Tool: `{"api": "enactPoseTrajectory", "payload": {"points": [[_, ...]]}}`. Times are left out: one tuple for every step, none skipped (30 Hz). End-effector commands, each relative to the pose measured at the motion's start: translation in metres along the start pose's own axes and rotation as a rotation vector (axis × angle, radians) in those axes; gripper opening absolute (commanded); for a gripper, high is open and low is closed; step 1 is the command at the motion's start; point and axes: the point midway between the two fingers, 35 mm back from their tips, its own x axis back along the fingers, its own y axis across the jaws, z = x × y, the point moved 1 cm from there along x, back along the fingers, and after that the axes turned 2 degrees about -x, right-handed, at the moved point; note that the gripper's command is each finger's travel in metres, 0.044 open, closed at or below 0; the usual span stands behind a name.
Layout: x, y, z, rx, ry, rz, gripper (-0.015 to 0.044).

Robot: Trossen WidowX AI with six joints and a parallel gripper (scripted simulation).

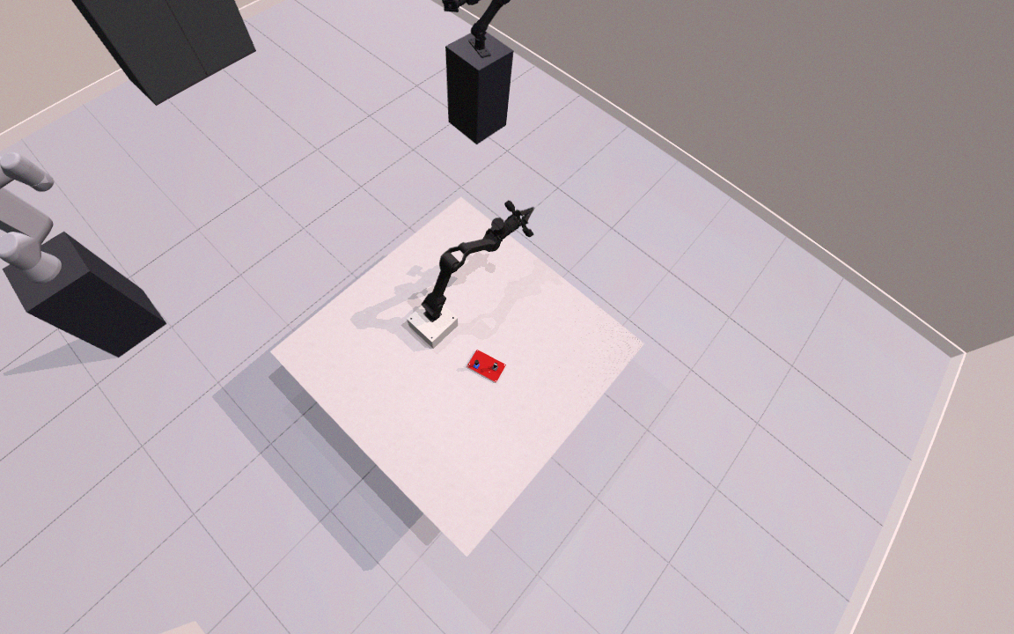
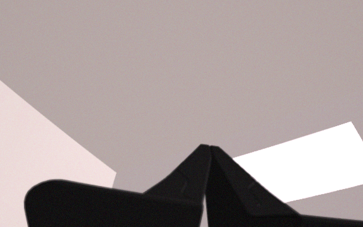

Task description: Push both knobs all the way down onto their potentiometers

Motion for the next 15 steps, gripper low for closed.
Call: {"api": "enactPoseTrajectory", "payload": {"points": [[0.001,0.036,0.012,-0.043,-0.021,-0.090,0.0000],[0.001,0.043,0.015,-0.053,-0.025,-0.110,0.0000],[0.001,0.051,0.018,-0.063,-0.028,-0.131,0.0000],[0.002,0.059,0.021,-0.073,-0.030,-0.152,0.0000],[0.003,0.067,0.024,-0.084,-0.033,-0.173,0.0000],[0.004,0.075,0.026,-0.095,-0.034,-0.194,0.0000],[0.005,0.082,0.029,-0.106,-0.036,-0.216,0.0000],[0.006,0.090,0.032,-0.118,-0.037,-0.237,0.0000],[0.008,0.098,0.035,-0.129,-0.038,-0.259,0.0000],[0.010,0.106,0.038,-0.141,-0.038,-0.280,0.0000],[0.011,0.113,0.042,-0.153,-0.038,-0.302,0.0000],[0.013,0.121,0.045,-0.166,-0.038,-0.324,0.0000],[0.015,0.128,0.048,-0.178,-0.037,-0.346,0.0000],[0.018,0.136,0.051,-0.191,-0.035,-0.367,0.0000],[0.020,0.143,0.054,-0.204,-0.034,-0.389,0.0000]]}}
